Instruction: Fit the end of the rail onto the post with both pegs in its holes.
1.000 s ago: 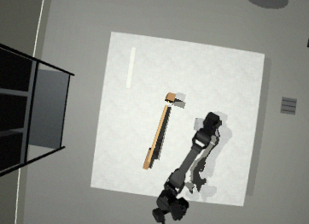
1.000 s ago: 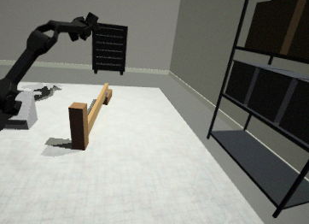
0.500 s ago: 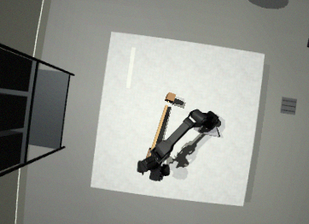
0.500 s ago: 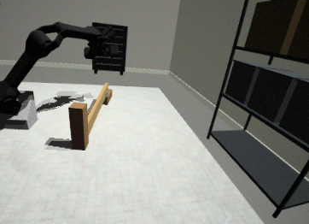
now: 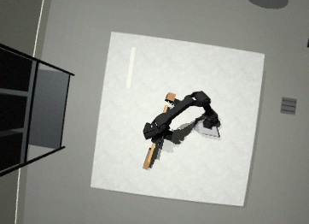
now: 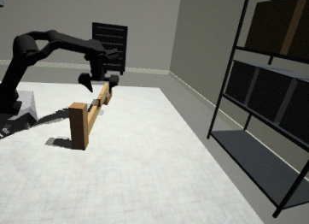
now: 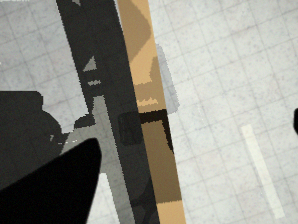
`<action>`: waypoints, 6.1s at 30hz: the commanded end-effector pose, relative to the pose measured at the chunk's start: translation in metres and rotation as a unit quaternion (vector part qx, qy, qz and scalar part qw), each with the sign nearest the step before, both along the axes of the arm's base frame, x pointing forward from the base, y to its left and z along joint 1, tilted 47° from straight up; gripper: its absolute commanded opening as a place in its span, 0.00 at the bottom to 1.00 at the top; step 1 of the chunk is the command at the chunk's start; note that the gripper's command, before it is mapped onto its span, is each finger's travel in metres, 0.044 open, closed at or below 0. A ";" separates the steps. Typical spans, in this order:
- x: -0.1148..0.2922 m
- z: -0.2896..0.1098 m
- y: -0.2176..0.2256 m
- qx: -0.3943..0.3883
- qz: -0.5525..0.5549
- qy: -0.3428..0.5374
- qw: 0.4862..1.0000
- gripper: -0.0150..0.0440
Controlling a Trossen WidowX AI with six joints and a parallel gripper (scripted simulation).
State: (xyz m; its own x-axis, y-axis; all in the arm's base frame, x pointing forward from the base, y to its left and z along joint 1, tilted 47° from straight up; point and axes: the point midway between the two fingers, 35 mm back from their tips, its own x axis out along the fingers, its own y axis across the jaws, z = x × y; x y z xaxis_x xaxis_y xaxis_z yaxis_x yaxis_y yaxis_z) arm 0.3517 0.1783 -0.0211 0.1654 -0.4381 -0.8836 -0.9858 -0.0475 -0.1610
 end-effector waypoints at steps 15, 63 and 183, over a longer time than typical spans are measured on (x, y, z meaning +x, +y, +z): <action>-0.019 0.057 -0.117 -0.169 -0.032 0.017 0.985 1.00; -0.012 0.010 -0.168 -0.171 -0.032 0.016 0.985 0.91; -0.015 0.040 -0.135 -0.170 -0.032 0.016 0.985 0.25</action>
